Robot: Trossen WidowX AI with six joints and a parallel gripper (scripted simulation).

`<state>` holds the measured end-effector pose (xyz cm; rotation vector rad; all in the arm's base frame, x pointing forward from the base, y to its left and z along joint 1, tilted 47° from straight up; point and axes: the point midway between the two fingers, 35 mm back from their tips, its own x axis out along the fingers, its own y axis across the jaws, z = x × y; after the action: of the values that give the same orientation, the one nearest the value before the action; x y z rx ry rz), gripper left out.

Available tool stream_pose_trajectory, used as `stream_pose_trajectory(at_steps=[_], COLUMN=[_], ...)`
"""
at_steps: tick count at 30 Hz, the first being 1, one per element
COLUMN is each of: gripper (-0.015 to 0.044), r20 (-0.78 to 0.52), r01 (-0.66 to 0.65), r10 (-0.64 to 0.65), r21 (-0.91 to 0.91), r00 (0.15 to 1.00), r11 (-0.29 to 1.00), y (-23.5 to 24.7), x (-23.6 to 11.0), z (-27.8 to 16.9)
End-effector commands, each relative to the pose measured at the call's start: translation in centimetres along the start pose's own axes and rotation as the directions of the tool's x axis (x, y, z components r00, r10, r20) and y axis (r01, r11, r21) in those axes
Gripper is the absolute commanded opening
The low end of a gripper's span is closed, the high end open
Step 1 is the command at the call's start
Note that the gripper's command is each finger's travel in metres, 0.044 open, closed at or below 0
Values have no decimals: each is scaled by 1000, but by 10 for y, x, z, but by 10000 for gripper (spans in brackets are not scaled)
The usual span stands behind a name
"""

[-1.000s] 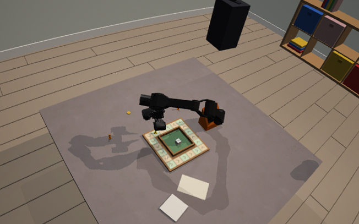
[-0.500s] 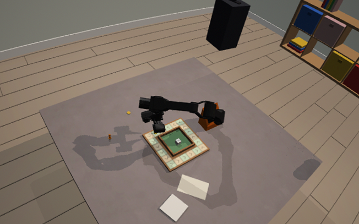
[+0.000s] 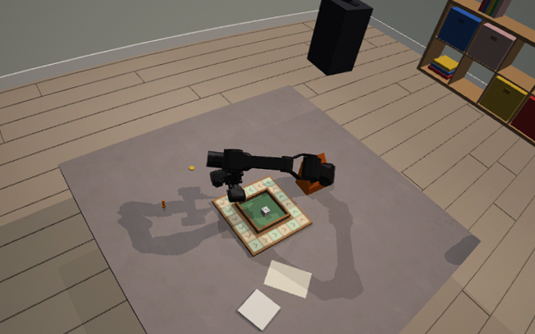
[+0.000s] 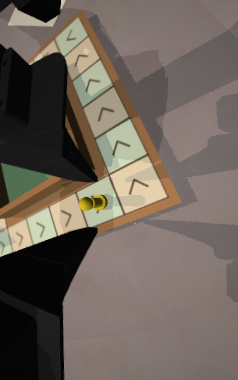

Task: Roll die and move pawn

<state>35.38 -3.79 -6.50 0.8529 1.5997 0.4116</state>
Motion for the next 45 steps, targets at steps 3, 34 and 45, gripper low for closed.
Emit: stream_pose_trajectory(at_steps=[3,34,45], gripper=[200,0,0], r20=[-7,-4,-7], r01=[-7,0,-2], r10=[7,0,2], r21=[8,10,10], r00=[1000,1000,1000], r11=[1000,1000,1000], y=[1,-3,-3], x=[12,-58,-114], z=[-3,4,-3])
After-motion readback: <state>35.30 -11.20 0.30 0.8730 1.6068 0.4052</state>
